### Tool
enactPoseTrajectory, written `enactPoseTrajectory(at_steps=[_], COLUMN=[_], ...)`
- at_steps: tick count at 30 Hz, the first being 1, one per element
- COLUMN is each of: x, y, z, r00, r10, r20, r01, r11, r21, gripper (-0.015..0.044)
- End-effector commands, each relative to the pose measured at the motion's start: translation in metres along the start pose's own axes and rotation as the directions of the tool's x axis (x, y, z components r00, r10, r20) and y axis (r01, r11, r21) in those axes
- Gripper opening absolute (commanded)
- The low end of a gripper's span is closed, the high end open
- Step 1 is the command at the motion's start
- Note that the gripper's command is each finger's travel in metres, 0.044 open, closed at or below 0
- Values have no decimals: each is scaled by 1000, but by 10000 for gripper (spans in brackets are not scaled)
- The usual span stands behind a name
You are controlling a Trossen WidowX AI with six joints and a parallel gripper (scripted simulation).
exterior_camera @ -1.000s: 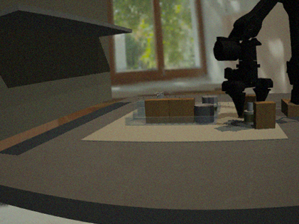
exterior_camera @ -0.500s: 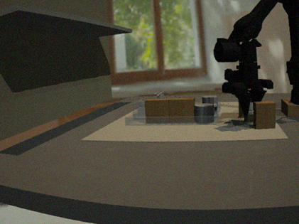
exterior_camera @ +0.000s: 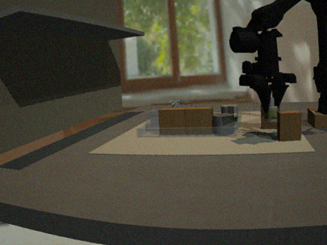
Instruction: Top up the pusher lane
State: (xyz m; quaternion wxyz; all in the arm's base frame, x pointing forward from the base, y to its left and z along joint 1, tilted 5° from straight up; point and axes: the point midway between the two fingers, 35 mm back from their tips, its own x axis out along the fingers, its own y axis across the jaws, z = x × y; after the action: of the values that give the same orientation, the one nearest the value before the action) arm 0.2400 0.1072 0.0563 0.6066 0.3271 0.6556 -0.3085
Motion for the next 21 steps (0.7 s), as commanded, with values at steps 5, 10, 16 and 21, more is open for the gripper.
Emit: enactPoseTrajectory(at_steps=[5, 10, 16, 21], x=[-45, -65, -60, -53], y=[-1, -3, -2, -2], z=[2, 2, 16, 35], r00=[1000, 1000, 1000, 1000], r10=[3, 2, 3, 3], r20=[-1, -1, 0, 3], r01=[-3, -2, -3, -2], r11=[1000, 1000, 997, 982], r21=[-2, -2, -80, -191], gripper=[0, 0, 0, 0])
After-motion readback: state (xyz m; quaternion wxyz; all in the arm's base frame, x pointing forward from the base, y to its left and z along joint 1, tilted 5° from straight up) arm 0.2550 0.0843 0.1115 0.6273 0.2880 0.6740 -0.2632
